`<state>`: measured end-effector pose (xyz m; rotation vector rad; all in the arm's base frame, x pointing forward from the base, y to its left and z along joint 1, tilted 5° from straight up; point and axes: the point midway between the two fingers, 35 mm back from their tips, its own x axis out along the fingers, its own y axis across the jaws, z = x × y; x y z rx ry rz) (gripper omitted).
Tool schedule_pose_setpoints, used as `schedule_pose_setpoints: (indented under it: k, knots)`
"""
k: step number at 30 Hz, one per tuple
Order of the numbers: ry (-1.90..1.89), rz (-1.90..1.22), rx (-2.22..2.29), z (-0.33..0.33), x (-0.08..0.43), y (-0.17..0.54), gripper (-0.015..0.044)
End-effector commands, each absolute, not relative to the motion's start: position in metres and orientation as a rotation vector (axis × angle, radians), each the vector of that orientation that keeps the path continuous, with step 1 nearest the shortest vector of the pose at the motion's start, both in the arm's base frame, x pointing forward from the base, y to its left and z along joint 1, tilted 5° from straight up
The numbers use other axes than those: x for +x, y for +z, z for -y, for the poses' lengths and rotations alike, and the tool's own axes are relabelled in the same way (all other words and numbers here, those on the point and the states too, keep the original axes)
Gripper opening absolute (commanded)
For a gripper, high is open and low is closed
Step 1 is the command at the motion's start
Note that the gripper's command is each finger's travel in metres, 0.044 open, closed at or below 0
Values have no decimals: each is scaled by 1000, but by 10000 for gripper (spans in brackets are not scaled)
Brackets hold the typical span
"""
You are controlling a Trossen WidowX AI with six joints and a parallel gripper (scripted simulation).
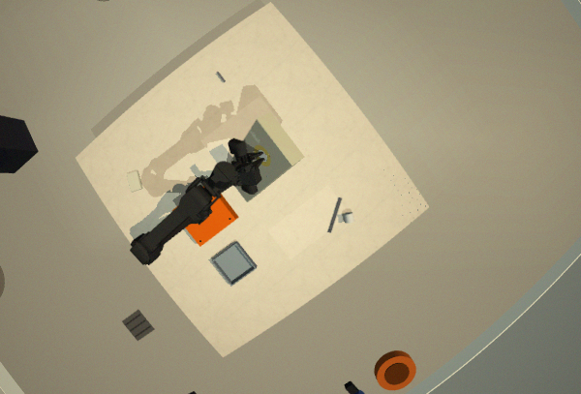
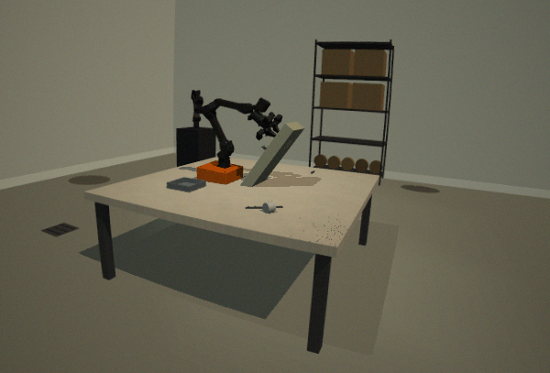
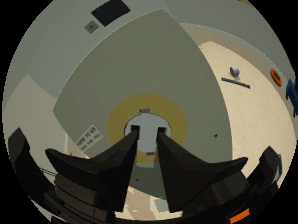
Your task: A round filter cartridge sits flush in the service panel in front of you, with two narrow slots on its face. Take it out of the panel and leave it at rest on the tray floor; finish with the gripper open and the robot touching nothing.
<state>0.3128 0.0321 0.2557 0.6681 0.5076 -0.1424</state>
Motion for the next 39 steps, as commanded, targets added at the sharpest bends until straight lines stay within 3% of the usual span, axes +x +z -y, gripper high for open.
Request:
schedule_pose_setpoints:
  k: [1, 39]
  knots:
    - [-140, -513, 665, -33, 313, 254, 94]
    - [-140, -512, 665, -33, 318, 251, 94]
